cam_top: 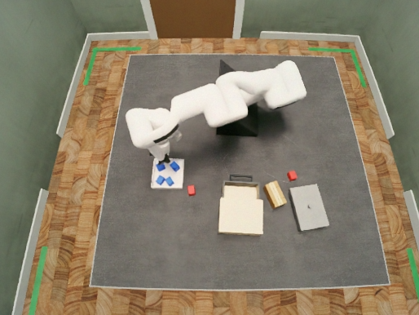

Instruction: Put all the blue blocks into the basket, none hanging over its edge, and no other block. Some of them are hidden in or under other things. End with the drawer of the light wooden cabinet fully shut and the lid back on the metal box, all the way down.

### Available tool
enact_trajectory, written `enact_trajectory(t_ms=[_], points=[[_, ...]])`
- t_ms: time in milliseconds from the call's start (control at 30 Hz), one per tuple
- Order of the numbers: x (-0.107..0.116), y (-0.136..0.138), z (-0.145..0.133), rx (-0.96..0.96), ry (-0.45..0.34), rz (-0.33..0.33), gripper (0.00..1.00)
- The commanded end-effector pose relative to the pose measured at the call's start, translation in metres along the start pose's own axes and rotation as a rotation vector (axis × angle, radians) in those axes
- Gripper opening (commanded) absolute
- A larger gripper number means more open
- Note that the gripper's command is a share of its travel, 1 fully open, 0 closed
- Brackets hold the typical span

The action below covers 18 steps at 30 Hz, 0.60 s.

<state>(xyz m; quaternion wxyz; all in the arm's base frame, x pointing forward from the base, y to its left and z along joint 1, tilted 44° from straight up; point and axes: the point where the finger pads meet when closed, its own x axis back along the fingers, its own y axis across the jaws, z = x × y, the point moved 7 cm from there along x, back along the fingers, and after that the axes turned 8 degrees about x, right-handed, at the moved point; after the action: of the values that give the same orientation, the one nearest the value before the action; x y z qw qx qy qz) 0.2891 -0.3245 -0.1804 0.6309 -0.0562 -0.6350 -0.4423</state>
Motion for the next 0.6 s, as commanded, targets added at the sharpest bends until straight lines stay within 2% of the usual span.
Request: enact_trajectory(t_ms=[0, 267, 567], points=[[0.017, -0.010, -0.025, 0.001, 0.250, -0.113, 0.58], [0.036, -0.012, -0.028, 0.001, 0.235, -0.106, 0.58], [0.041, -0.012, -0.029, 0.001, 0.227, -0.103, 0.58]])
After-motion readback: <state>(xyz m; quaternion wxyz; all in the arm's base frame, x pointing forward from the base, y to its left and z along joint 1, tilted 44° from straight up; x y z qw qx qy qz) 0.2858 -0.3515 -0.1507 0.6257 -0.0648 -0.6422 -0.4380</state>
